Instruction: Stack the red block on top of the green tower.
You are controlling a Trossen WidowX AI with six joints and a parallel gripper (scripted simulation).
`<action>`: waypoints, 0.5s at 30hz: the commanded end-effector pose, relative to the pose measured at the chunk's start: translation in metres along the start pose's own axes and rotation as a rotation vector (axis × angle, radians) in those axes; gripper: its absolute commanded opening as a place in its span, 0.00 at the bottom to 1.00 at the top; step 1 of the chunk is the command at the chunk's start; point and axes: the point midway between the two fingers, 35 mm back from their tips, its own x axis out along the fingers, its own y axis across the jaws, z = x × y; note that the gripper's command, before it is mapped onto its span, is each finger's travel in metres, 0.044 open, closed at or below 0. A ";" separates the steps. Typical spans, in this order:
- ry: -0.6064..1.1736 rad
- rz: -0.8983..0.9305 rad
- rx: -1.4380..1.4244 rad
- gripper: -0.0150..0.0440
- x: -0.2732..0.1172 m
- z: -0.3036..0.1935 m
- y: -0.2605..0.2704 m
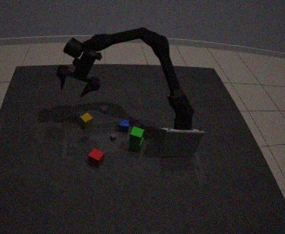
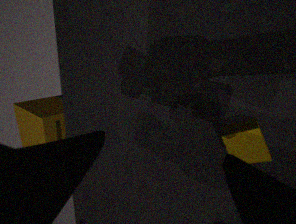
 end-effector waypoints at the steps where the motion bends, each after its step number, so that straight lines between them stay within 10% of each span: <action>1: 0.052 -0.090 -0.191 1.00 0.011 -0.057 -0.013; 15: 0.144 -0.385 -0.901 1.00 0.009 -0.227 -0.097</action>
